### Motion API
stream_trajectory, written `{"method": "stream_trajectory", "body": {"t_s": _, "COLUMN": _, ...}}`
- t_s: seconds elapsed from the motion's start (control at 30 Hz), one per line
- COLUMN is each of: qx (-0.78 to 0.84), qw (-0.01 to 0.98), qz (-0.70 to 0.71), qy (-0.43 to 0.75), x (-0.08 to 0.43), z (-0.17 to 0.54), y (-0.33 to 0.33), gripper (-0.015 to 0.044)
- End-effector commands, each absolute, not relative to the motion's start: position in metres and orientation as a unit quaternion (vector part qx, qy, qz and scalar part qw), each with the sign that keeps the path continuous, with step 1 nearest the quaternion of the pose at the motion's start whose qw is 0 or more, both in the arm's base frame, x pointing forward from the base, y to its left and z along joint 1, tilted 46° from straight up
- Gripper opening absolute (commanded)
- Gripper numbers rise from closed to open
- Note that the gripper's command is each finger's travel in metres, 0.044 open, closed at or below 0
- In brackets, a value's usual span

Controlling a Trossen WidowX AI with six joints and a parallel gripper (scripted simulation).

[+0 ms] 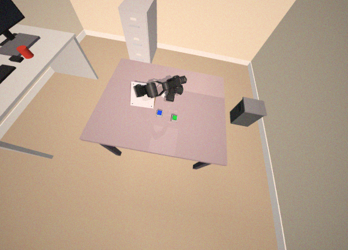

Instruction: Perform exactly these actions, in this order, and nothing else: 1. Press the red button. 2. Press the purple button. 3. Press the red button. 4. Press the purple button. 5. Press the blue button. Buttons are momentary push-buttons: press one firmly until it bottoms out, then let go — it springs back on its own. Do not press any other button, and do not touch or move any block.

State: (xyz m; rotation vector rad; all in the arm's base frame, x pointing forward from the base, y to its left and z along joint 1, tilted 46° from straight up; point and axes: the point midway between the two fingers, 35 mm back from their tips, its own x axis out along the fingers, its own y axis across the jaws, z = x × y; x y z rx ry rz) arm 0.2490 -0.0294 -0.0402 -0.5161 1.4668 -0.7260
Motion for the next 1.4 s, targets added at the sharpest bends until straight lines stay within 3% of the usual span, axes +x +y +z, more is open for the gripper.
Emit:
{"method": "stream_trajectory", "body": {"t_s": 0.0, "qx": -0.231, "qw": 0.652, "qz": -0.320, "qy": 0.648, "x": 0.247, "z": -0.043, "y": -0.033, "gripper": 0.0020}}
{"method": "stream_trajectory", "body": {"t_s": 0.57, "qx": -0.231, "qw": 0.652, "qz": -0.320, "qy": 0.648, "x": 0.247, "z": -0.043, "y": -0.033, "gripper": 0.0020}}
{"method": "stream_trajectory", "body": {"t_s": 1.07, "qx": -0.230, "qw": 0.652, "qz": -0.318, "qy": 0.649, "x": 0.251, "z": 0.023, "y": 0.036, "gripper": 0.0020}}
{"method": "stream_trajectory", "body": {"t_s": 1.37, "qx": -0.228, "qw": 0.653, "qz": -0.317, "qy": 0.648, "x": 0.280, "z": 0.003, "y": 0.064, "gripper": 0.0020}}
